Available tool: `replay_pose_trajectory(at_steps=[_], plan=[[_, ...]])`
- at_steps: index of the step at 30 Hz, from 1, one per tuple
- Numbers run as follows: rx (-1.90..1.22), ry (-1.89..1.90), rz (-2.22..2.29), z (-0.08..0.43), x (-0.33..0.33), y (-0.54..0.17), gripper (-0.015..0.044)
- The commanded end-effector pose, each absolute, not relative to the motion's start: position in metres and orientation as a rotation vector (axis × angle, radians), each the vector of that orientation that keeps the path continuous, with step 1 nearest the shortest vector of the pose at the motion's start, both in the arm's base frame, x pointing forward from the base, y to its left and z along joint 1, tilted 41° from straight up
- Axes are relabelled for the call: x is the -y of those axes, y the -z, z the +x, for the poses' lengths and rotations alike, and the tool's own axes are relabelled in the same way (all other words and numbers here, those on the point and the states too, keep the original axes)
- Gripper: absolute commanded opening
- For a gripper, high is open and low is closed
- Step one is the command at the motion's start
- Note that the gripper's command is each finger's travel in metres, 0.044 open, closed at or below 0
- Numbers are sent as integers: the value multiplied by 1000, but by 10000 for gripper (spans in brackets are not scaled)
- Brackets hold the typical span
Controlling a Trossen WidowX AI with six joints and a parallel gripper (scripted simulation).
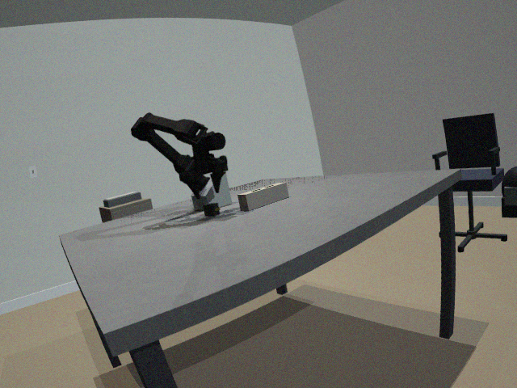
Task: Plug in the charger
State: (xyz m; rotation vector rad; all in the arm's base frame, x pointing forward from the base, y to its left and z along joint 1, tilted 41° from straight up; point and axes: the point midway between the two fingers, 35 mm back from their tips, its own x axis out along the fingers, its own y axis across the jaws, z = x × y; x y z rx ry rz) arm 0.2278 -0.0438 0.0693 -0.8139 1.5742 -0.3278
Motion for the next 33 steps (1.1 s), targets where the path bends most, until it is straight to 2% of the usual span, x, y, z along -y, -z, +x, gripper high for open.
replay_pose_trajectory(at_steps=[1,33], plan=[[-1591,325,-836,224,43,-68,440],[-1590,325,-836,228,71,-35,440]])
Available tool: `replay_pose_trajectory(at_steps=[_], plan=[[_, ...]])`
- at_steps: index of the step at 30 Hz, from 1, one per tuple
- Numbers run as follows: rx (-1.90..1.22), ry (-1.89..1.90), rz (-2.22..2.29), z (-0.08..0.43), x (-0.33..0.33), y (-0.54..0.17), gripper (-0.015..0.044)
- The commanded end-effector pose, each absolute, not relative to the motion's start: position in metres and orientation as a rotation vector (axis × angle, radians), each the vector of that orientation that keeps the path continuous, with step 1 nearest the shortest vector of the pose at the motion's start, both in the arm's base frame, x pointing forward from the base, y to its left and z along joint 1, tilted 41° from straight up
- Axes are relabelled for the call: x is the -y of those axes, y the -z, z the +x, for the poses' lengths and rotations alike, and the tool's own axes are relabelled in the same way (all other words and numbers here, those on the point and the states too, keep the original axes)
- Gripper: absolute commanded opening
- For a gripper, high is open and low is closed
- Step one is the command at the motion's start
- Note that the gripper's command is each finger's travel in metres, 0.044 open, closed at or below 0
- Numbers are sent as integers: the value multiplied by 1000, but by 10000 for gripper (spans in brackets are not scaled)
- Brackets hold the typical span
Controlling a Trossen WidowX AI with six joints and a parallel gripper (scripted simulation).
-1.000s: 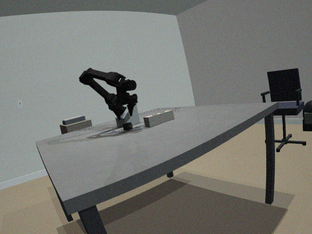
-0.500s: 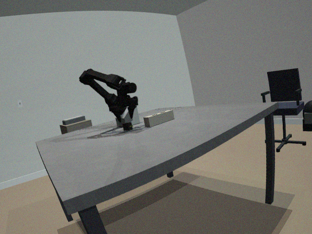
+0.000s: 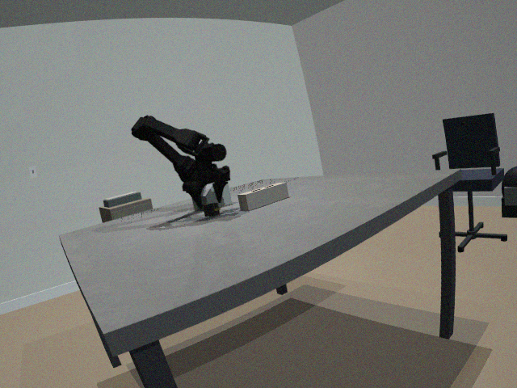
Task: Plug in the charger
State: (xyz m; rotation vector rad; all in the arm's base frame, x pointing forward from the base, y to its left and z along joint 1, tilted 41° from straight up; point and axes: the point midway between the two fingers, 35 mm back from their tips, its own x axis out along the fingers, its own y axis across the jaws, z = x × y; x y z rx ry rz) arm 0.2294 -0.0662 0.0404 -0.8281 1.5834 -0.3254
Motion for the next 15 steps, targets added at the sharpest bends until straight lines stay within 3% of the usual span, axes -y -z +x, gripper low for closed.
replay_pose_trajectory(at_steps=[1,15], plan=[[-1590,325,-836,228,72,-34,440],[-1590,328,-839,228,85,-21,440]])
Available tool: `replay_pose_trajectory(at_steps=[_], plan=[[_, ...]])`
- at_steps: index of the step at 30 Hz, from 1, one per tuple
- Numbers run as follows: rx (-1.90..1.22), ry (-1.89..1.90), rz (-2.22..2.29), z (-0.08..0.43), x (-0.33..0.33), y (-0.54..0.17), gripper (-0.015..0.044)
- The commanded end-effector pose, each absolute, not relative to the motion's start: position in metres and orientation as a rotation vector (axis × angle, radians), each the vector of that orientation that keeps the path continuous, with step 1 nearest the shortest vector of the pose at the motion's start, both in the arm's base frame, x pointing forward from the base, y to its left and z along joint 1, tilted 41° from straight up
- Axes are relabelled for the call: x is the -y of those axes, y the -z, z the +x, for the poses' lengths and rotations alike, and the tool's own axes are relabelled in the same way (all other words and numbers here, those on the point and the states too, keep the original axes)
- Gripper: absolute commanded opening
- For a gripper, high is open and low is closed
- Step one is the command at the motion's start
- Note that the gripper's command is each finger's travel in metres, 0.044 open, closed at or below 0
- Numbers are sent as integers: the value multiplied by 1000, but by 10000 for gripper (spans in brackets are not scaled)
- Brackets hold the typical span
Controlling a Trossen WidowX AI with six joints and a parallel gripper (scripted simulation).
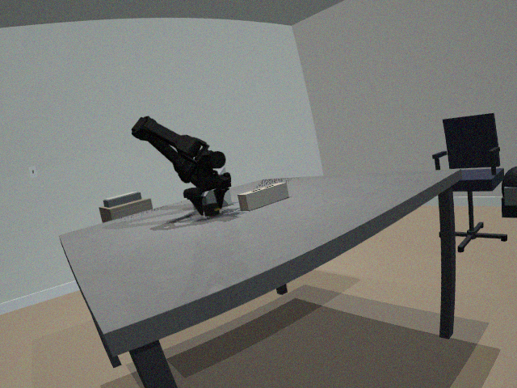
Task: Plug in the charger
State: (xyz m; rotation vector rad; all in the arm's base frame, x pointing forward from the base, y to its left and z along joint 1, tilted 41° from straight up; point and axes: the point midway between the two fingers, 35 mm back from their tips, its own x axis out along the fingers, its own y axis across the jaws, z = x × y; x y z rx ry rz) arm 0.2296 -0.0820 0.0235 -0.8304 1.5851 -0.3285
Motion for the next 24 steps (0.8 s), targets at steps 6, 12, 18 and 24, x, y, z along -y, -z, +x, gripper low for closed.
replay_pose_trajectory(at_steps=[6,12,18,24], plan=[[-1586,329,-831,229,82,-23,309],[-1586,329,-831,229,82,-23,151],[-1586,329,-831,229,82,-23,72],[-1587,326,-830,229,76,-29,0]])
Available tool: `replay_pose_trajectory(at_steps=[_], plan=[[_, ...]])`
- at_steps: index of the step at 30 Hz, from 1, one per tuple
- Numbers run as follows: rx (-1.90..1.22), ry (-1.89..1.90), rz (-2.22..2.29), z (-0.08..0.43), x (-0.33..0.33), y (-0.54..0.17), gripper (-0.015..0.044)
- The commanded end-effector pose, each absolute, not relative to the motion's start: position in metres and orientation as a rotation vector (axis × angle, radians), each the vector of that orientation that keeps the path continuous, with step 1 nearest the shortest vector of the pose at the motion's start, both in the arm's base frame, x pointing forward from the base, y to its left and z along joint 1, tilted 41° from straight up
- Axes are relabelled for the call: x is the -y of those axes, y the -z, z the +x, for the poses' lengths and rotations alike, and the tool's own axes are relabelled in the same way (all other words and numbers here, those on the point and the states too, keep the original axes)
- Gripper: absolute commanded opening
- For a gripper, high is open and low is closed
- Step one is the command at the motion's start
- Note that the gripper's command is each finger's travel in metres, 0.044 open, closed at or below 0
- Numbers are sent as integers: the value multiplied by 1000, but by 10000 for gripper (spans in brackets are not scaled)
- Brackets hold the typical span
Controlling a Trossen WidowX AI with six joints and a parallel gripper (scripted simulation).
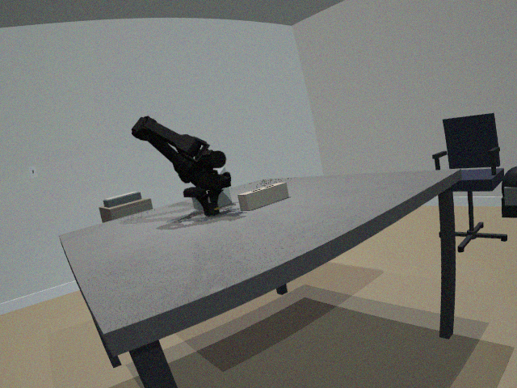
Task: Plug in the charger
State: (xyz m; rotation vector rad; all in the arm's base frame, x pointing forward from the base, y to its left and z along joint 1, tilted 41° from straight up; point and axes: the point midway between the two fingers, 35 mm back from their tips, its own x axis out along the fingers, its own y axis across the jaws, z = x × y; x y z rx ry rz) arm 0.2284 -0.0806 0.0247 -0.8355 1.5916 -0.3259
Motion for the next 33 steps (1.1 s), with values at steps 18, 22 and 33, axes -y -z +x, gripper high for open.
replay_pose_trajectory(at_steps=[18,22,33], plan=[[-1589,325,-831,224,41,-59,0],[-1586,325,-823,226,35,-52,0],[-1578,327,-800,228,17,-32,0]])
